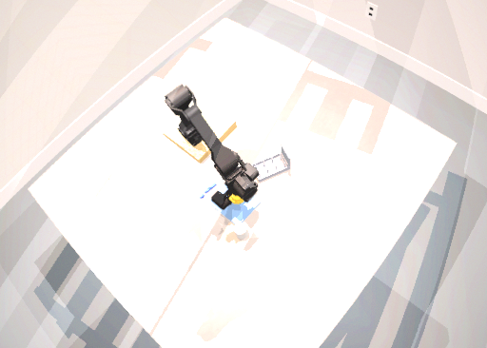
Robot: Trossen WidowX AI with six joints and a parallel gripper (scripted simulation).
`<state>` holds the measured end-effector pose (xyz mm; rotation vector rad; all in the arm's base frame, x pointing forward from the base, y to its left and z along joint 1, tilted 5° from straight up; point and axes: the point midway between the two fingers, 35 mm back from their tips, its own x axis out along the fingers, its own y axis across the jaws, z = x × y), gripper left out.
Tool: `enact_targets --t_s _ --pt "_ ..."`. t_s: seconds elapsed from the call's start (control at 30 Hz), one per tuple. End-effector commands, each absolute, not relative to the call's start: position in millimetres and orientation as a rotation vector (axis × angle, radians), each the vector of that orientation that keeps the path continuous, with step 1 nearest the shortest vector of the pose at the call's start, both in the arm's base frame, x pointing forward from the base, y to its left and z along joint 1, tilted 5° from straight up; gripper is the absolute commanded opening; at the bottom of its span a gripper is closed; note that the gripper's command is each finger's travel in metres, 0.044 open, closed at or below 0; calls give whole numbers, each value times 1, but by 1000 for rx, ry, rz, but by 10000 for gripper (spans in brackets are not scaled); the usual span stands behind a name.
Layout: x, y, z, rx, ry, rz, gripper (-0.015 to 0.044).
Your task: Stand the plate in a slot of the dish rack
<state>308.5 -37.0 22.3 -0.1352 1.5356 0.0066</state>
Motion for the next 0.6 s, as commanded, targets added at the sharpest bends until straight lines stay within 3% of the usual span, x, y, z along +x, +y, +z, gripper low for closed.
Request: enact_targets --t_s 0.0,0.37,0.57 --pt "307 -38 20 -144 1542 7 395" --pt "307 -38 20 -144 1542 7 328" --pt "312 -37 36 -144 1541 7 171"
